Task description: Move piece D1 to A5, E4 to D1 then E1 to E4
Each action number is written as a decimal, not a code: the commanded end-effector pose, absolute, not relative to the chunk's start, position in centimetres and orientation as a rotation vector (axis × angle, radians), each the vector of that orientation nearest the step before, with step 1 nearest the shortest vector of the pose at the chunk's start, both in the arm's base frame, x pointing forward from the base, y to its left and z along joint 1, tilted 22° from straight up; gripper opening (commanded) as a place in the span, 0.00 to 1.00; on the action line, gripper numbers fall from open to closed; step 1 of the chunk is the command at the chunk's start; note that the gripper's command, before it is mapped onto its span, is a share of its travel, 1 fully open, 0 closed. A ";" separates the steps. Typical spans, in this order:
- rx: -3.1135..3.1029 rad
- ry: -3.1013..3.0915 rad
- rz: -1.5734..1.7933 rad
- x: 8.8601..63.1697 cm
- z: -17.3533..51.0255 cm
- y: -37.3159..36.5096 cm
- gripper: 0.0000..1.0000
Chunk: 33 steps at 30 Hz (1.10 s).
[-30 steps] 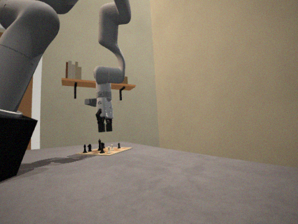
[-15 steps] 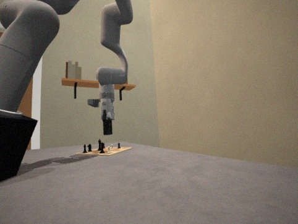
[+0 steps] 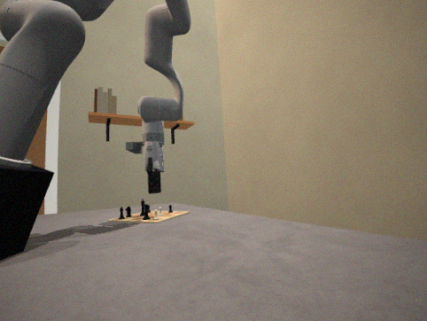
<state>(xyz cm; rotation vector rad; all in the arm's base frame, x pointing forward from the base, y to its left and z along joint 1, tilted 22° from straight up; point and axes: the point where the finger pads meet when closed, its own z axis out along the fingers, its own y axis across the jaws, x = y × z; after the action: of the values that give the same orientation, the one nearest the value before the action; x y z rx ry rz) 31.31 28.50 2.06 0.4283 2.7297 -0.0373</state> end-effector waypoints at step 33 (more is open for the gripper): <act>0.427 2.729 -0.033 32.1 0.2 28.5 0.35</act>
<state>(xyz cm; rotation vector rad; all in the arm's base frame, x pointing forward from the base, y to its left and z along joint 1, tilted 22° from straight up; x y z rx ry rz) 31.84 28.38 0.76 0.4283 2.7306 -0.0377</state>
